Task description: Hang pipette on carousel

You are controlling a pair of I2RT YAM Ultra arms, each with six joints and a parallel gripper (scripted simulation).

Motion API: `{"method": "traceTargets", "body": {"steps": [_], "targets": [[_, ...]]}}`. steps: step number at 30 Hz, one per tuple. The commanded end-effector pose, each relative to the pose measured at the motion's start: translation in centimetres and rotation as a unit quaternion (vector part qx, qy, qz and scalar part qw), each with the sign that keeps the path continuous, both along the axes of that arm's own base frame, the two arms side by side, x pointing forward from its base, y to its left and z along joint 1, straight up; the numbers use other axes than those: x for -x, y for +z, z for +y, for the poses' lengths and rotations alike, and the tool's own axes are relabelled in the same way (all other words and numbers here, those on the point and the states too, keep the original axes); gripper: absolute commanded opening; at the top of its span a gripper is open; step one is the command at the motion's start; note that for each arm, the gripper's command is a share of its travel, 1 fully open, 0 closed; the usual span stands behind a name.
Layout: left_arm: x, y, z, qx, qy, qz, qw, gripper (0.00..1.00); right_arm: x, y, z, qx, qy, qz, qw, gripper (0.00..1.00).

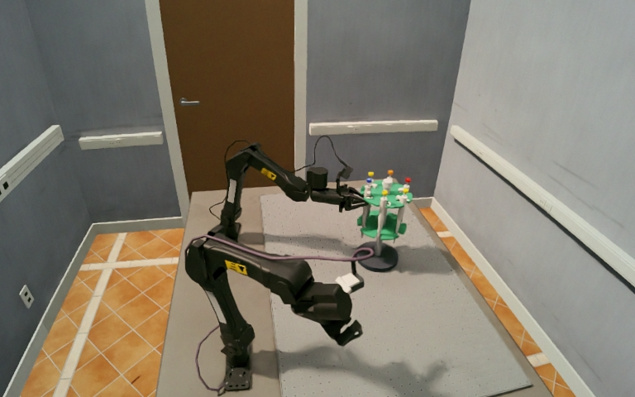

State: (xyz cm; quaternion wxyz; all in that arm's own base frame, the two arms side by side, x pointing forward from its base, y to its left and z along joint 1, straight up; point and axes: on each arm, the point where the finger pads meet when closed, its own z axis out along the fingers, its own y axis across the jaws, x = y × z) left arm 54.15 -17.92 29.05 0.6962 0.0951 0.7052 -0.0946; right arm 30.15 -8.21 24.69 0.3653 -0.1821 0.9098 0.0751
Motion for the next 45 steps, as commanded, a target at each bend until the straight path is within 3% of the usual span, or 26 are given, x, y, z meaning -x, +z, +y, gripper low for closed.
{"method": "traceTargets", "body": {"steps": [1,17,22,45], "targets": [[0.0,2.7,-0.1,0.006,-0.004,-0.028,1.0,0.12,-0.4,0.6,-0.3,0.0,0.001,-0.015,1.0,1.0],[0.0,2.7,-0.1,0.006,-0.004,-0.028,1.0,0.12,-0.4,0.6,-0.3,0.0,0.001,-0.015,1.0,1.0],[-0.2,1.1,-0.6,0.0,0.09,-0.01,0.996,0.12,-0.4,0.6,-0.3,0.0,0.001,-0.015,1.0,1.0],[-0.3,2.2,0.5,0.007,0.099,-0.021,0.995,0.12,-0.4,0.6,-0.3,0.0,0.001,-0.015,1.0,1.0]]}}
